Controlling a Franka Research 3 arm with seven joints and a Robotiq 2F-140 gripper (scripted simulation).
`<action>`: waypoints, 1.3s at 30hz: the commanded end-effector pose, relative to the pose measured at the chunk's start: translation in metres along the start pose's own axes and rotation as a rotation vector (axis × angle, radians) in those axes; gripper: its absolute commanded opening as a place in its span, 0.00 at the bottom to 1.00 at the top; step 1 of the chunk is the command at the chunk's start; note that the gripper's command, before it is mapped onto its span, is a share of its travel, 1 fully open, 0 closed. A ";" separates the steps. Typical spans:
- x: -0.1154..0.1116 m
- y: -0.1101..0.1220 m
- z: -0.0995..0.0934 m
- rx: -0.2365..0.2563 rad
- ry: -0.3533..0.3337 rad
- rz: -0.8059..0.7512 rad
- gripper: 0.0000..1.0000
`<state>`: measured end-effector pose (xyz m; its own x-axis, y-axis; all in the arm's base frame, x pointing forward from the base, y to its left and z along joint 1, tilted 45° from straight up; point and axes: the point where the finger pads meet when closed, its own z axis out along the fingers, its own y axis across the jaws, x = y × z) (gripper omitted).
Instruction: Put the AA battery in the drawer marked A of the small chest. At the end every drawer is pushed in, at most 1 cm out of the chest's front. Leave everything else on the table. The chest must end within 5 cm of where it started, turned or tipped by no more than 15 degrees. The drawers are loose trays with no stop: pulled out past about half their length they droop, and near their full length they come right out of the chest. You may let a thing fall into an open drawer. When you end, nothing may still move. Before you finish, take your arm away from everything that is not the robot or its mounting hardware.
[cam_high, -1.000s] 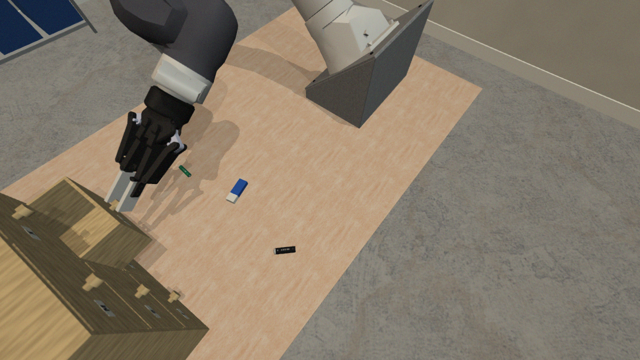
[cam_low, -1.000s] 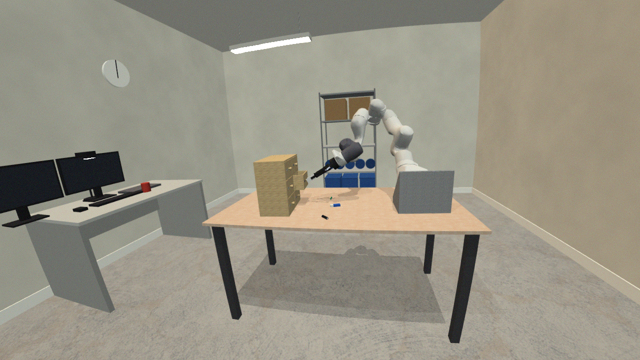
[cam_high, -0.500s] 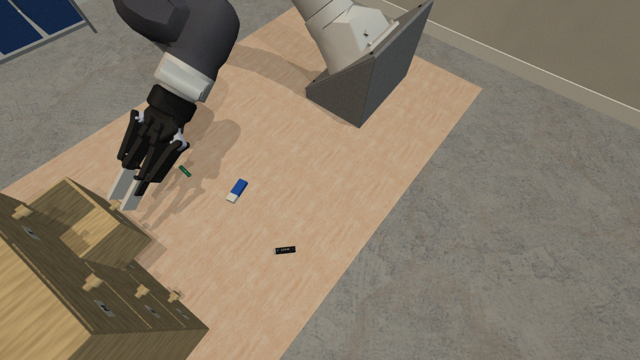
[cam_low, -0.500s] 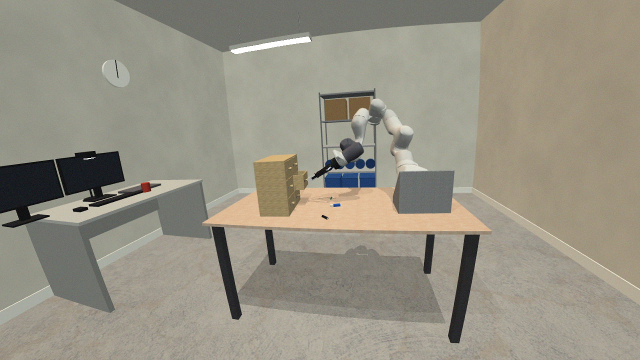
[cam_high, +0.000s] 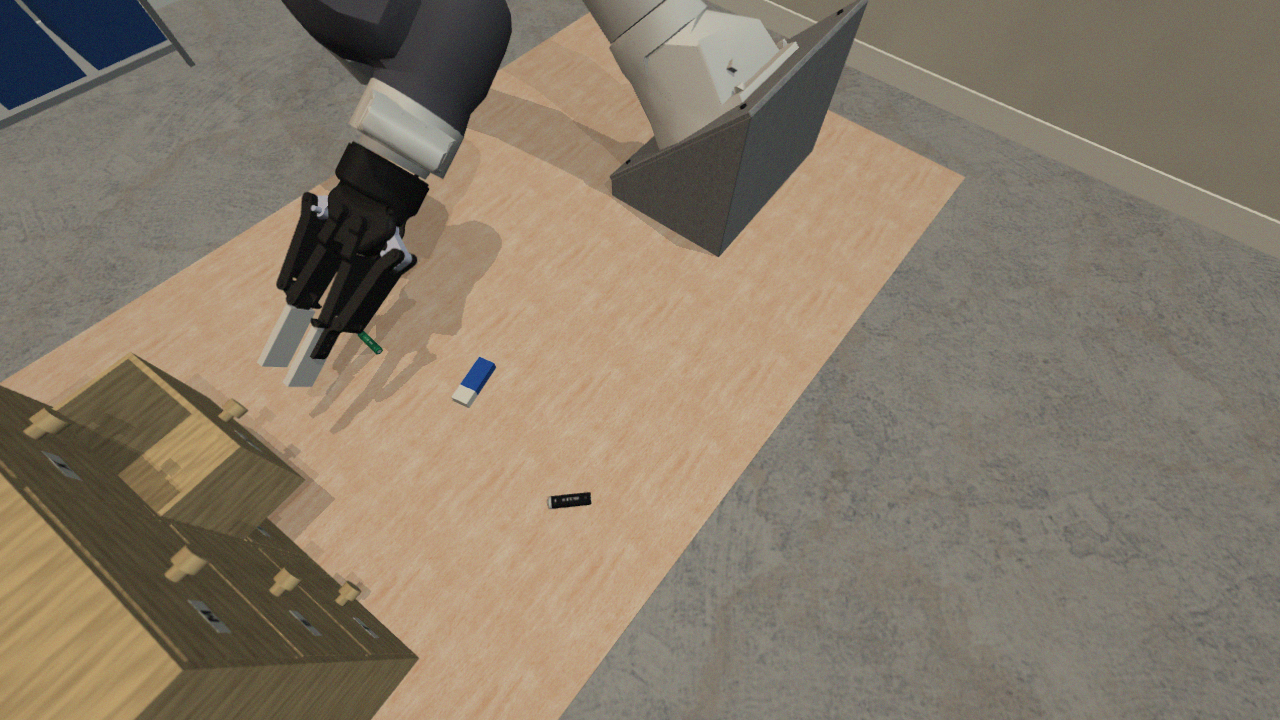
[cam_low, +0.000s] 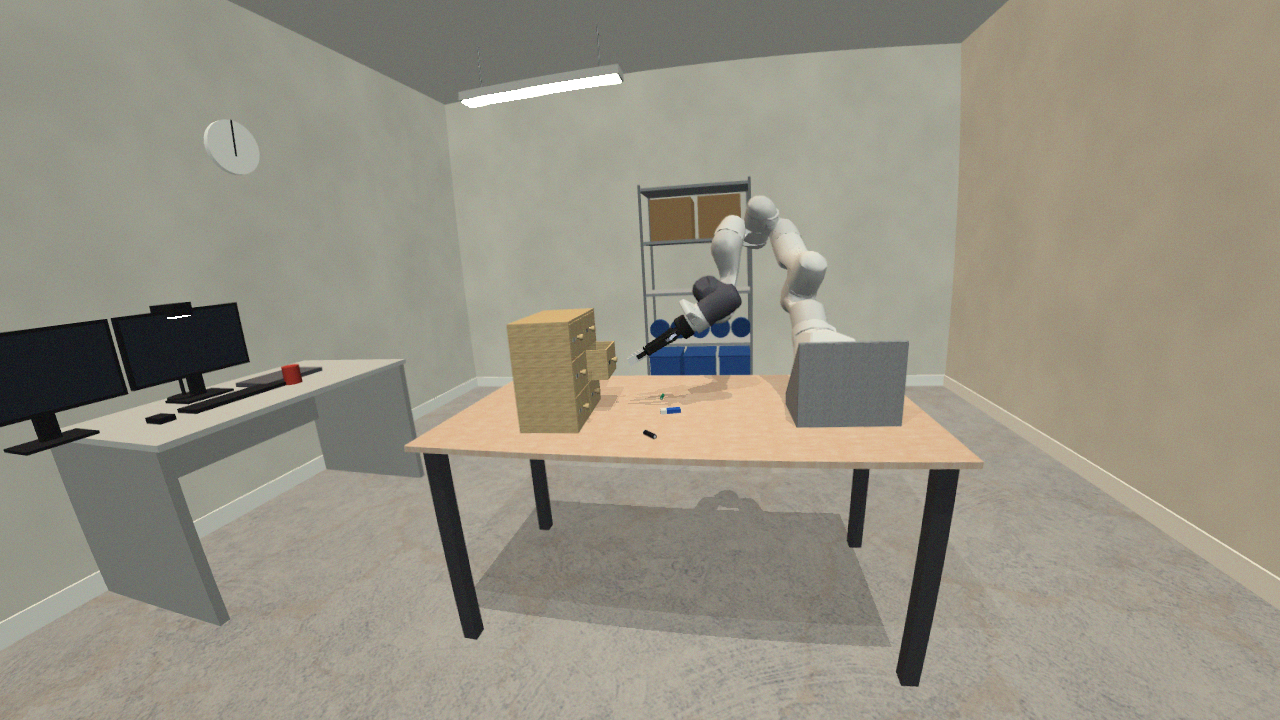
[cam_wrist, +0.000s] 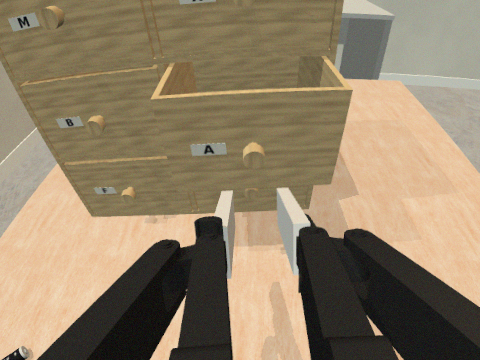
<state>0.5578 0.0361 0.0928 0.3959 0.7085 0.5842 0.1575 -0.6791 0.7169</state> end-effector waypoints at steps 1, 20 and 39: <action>0.003 0.000 -0.003 -0.003 0.010 0.009 0.20; -0.005 0.000 -0.055 -0.003 0.010 0.009 0.20; -0.001 0.000 -0.073 -0.003 -0.129 0.009 0.20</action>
<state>0.4986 0.0462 0.1219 0.4633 0.6463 0.6064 0.1137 -0.7219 0.6826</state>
